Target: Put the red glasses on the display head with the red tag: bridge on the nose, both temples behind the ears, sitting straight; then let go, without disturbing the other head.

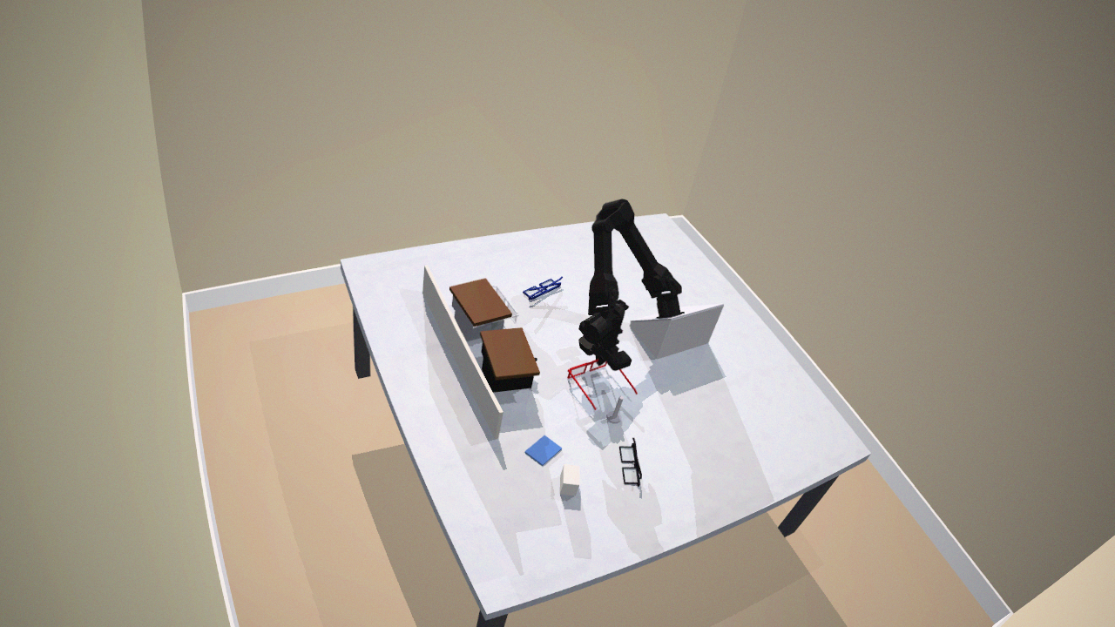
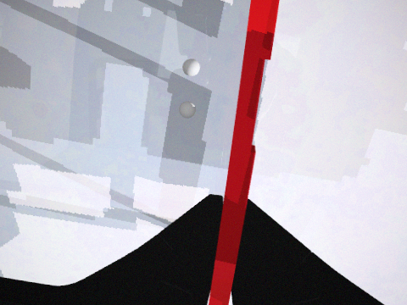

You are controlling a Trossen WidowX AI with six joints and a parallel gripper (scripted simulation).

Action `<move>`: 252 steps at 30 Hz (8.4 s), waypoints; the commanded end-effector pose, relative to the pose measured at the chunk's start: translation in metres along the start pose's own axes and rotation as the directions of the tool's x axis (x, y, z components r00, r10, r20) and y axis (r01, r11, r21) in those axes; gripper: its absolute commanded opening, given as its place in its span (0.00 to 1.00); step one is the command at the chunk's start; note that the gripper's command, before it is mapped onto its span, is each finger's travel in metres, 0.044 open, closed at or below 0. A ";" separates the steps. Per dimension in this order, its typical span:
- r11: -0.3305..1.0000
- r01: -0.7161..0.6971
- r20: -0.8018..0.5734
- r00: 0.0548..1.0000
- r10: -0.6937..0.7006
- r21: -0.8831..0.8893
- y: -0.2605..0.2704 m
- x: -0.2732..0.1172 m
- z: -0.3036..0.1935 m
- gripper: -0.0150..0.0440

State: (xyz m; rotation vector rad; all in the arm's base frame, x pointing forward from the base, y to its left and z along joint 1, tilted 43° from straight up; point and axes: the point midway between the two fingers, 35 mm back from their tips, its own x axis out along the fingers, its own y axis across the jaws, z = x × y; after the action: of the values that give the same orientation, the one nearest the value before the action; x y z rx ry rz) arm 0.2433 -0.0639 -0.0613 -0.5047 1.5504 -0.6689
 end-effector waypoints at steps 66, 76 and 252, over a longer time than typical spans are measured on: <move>-0.467 0.135 0.299 0.907 -0.298 -0.874 0.049 -0.154 -0.008 0.25; -0.784 -0.030 0.387 0.858 -0.339 -0.620 0.061 -0.168 -0.011 0.25; -0.363 -0.800 0.715 0.594 -0.368 0.477 0.113 -0.225 -0.034 0.25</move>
State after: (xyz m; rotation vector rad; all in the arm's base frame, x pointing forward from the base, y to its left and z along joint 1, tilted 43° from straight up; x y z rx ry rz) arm 0.2382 0.1732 0.0280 1.0233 -0.2679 -0.8997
